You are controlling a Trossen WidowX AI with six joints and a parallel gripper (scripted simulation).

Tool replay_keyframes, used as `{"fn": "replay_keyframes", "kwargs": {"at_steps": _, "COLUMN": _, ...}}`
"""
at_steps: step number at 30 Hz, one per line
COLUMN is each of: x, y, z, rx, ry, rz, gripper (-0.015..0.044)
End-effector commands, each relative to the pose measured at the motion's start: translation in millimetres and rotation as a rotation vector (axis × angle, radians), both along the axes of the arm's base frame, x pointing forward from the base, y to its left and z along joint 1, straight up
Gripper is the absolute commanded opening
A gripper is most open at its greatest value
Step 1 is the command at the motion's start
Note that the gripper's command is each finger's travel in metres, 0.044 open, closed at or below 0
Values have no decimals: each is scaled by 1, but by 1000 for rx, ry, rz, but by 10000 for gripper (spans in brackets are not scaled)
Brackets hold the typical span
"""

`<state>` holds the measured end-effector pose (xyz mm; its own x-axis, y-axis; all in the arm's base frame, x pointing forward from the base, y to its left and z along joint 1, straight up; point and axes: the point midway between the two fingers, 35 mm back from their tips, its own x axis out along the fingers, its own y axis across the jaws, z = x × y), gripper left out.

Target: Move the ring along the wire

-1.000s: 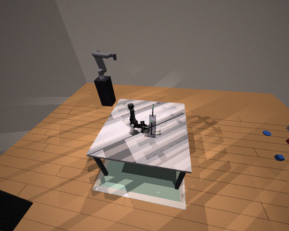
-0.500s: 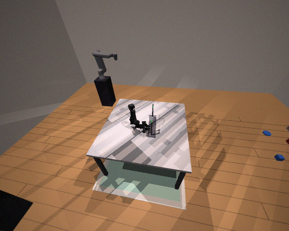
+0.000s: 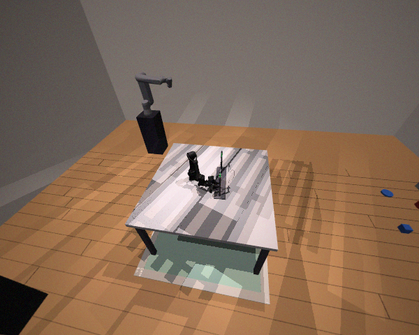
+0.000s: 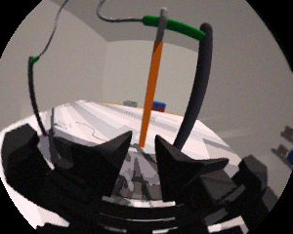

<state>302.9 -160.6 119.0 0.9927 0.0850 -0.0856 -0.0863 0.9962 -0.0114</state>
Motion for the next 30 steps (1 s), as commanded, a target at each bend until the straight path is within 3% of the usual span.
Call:
{"fn": "replay_keyframes", "kwargs": {"at_steps": 1, "x": 8, "y": -1, "z": 3, "rx": -7, "ry": -10, "rz": -2, "gripper": 160}}
{"fn": "replay_keyframes", "kwargs": {"at_steps": 30, "x": 24, "y": 4, "z": 2, "rx": -5, "ry": -15, "rz": -2, "gripper": 160}}
